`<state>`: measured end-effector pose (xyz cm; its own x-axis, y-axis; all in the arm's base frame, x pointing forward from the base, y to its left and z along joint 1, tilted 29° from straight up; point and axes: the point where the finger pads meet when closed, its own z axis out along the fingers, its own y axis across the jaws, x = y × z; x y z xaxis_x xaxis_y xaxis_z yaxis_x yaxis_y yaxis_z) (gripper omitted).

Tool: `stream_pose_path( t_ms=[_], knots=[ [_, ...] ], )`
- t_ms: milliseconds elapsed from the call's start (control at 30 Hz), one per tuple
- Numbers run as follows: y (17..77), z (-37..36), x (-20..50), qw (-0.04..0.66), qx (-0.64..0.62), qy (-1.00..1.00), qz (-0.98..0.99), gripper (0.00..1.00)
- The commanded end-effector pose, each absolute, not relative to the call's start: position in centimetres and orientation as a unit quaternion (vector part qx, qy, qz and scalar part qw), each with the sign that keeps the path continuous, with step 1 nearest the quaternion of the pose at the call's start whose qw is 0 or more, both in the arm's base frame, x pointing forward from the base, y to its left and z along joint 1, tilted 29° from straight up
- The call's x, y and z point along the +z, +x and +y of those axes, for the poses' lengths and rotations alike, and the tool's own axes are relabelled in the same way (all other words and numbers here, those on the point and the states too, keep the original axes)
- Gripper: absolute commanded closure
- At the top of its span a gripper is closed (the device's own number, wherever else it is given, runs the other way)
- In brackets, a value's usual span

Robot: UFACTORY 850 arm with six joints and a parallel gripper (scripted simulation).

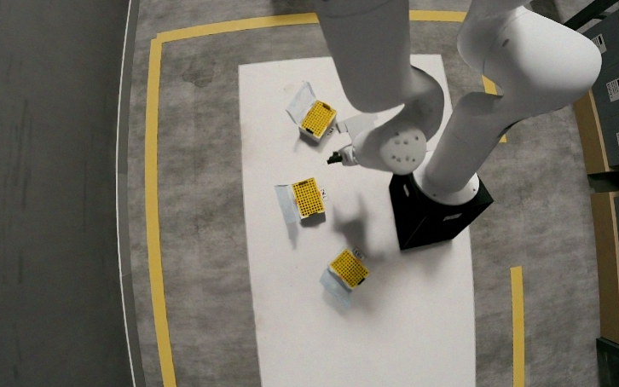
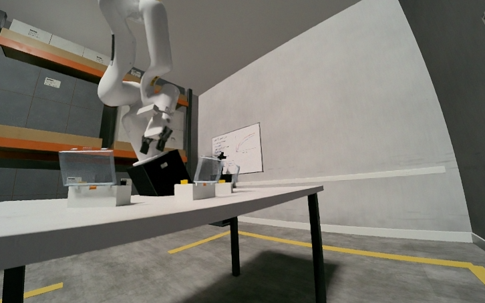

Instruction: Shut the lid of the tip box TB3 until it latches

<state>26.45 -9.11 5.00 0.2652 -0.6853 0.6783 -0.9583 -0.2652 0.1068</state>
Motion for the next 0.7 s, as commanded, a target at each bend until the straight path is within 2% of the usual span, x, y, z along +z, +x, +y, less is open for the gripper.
stream_pose_path(
  t_ms=[0,367,667],
  knots=[
    [27.0,-6.7,3.7,0.263,0.260,0.758,-0.537,0.00],
    [27.3,-5.6,3.2,0.263,0.260,0.758,-0.537,0.00],
    [26.8,-2.1,1.2,0.268,0.242,0.829,-0.426,0.00]
  ],
)
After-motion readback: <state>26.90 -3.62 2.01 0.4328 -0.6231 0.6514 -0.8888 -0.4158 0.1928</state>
